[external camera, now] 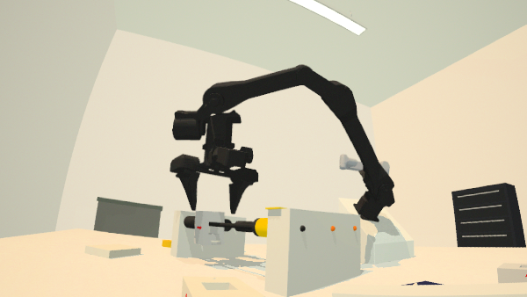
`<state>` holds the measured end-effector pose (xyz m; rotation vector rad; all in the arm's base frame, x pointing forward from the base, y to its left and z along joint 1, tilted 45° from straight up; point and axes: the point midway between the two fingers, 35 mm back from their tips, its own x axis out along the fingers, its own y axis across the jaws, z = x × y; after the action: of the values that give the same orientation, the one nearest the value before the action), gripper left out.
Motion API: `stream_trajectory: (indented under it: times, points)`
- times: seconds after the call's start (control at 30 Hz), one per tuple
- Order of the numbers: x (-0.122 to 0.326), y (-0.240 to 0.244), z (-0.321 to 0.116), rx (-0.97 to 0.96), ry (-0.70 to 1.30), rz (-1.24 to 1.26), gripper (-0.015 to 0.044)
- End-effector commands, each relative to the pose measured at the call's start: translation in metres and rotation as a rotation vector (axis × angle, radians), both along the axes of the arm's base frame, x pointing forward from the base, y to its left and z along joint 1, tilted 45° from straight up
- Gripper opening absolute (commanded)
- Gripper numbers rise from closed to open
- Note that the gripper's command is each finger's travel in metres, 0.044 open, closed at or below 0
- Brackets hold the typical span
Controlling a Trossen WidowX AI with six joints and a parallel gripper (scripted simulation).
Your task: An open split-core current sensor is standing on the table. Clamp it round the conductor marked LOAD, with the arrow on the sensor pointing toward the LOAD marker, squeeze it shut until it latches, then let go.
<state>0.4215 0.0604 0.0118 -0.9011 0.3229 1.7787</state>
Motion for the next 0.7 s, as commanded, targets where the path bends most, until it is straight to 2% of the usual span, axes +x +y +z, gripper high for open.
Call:
stream_trajectory:
  times: [0.0,0.23,0.47,0.67]
  points:
    - [0.006,-0.036,0.038,-0.004,-0.03,-0.011,0.044]
    - [0.004,-0.036,0.042,-0.027,-0.004,-0.046,0.044]
    - [-0.017,-0.021,0.064,-0.237,0.227,-0.473,0.044]
    - [-0.04,-0.012,0.079,-0.324,0.375,-0.921,0.044]
